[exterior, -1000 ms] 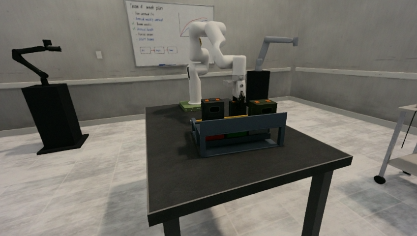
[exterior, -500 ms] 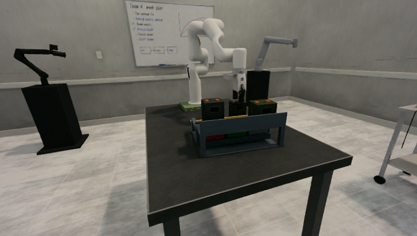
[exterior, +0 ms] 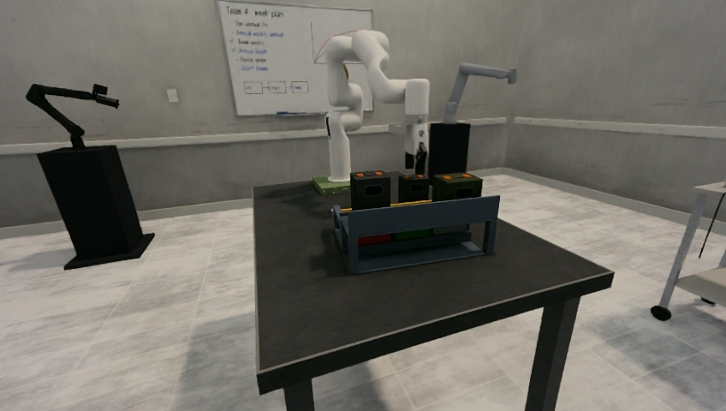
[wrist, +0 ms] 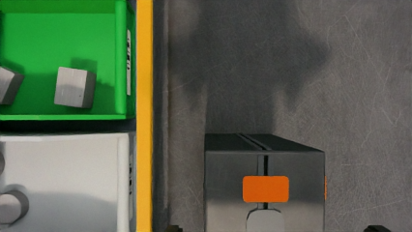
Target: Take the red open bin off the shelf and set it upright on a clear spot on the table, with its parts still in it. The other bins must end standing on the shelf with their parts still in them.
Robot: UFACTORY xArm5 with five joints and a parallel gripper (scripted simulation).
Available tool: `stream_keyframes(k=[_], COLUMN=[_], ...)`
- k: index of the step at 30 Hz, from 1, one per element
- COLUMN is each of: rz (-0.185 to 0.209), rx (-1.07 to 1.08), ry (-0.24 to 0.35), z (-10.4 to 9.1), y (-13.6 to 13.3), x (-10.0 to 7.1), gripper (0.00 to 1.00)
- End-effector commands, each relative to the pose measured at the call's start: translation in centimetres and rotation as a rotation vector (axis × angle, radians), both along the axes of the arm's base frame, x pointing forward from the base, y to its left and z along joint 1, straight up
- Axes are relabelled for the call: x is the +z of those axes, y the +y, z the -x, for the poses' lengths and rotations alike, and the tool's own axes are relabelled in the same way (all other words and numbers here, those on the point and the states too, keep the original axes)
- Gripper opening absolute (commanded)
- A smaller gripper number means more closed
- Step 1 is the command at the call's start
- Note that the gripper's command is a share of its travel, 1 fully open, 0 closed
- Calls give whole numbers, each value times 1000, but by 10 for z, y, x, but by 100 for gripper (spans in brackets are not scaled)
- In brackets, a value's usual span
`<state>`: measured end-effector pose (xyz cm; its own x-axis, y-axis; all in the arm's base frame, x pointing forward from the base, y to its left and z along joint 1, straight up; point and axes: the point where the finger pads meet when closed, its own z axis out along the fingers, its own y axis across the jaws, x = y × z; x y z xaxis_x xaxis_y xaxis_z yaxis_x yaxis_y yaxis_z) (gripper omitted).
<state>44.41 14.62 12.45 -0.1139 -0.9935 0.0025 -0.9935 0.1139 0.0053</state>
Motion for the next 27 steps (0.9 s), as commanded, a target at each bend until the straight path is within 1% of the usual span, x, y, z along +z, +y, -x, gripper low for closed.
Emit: stream_keyframes(k=[1, 16, 18, 27], rz=[-2, -4, -4, -4], rx=[0, 0, 0, 0], ry=[-5, -2, -2, -2], z=[-1, -22, -22, -34], y=[0, -39, -39, -60], x=[2, 2, 2, 2], gripper=[100, 100, 100, 100])
